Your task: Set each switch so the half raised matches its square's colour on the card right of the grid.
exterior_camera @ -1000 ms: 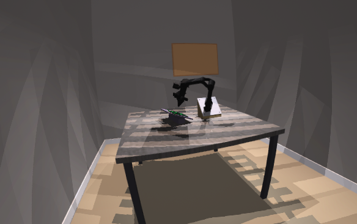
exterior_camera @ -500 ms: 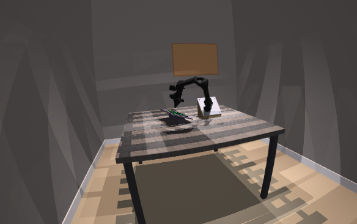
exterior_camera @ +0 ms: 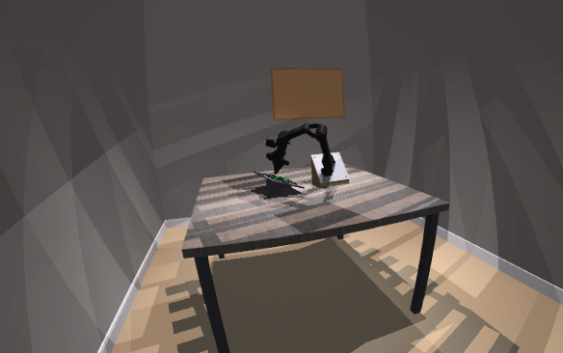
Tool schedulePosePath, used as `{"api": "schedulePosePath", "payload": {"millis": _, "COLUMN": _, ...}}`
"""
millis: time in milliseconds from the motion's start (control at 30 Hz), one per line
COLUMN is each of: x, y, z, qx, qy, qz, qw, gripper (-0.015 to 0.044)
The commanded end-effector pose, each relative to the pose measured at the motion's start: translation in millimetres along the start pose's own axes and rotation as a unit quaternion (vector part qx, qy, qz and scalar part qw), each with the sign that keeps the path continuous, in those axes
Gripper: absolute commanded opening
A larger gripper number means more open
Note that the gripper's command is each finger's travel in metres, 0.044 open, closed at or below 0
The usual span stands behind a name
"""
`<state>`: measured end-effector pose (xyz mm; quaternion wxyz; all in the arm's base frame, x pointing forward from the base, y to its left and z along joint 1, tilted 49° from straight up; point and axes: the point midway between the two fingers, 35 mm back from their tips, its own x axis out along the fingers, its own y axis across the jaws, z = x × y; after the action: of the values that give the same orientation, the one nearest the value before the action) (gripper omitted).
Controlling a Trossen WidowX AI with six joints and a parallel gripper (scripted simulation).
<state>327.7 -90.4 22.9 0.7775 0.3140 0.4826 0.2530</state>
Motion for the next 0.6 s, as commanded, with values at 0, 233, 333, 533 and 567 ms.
{"api": "schedulePosePath", "payload": {"millis": 0, "x": 6.7, "y": 0.7, "z": -0.8, "qx": 0.002, "qy": 0.001, "qz": 0.002, "qw": 1.0, "gripper": 0.0}}
{"api": "schedulePosePath", "payload": {"millis": 233, "x": 10.8, "y": 0.8, "z": -0.7, "qx": 0.002, "qy": 0.001, "qz": 0.002, "qw": 1.0, "gripper": 0.0}}
{"api": "schedulePosePath", "payload": {"millis": 333, "x": 10.8, "y": 0.8, "z": -0.7, "qx": 0.002, "qy": 0.001, "qz": 0.002, "qw": 1.0, "gripper": 0.0}}
{"api": "schedulePosePath", "payload": {"millis": 533, "x": 10.8, "y": 0.8, "z": -0.7, "qx": 0.002, "qy": 0.001, "qz": 0.002, "qw": 1.0, "gripper": 0.0}}
{"api": "schedulePosePath", "payload": {"millis": 567, "x": 10.8, "y": 0.8, "z": -0.7, "qx": 0.002, "qy": 0.001, "qz": 0.002, "qw": 1.0, "gripper": 0.0}}
